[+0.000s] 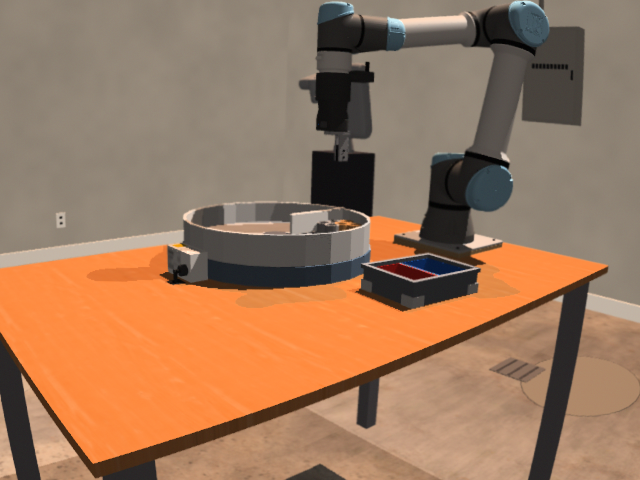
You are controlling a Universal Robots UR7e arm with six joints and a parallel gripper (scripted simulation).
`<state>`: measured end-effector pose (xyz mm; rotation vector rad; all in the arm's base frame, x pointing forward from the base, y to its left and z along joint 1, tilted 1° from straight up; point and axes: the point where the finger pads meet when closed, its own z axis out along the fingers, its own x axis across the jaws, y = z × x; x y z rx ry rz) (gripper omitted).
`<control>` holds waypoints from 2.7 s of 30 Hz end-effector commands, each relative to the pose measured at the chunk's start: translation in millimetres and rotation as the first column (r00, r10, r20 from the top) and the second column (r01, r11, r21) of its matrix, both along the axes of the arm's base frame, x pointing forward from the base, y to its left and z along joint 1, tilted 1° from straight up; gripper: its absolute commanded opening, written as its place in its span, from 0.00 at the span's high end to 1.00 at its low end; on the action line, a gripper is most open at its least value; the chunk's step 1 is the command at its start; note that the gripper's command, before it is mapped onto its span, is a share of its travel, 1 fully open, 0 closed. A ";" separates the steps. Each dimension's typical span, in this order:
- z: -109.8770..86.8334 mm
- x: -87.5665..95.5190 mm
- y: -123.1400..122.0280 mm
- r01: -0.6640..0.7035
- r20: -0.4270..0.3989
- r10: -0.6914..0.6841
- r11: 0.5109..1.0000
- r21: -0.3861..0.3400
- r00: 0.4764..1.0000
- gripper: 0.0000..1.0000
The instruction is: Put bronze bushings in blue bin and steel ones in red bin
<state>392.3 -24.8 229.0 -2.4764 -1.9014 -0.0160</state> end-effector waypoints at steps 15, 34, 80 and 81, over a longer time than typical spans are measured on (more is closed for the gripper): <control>-105.1 -32.1 -45.6 0.000 0.003 0.000 1.000 0.000 1.000 0.73; -104.8 -32.1 -45.4 0.000 0.002 0.000 1.000 0.000 1.000 0.58; -104.8 -32.1 -45.4 0.000 0.002 0.000 1.000 0.000 1.000 0.60; -104.8 -32.1 -45.4 0.000 0.002 0.000 1.000 0.000 1.000 0.60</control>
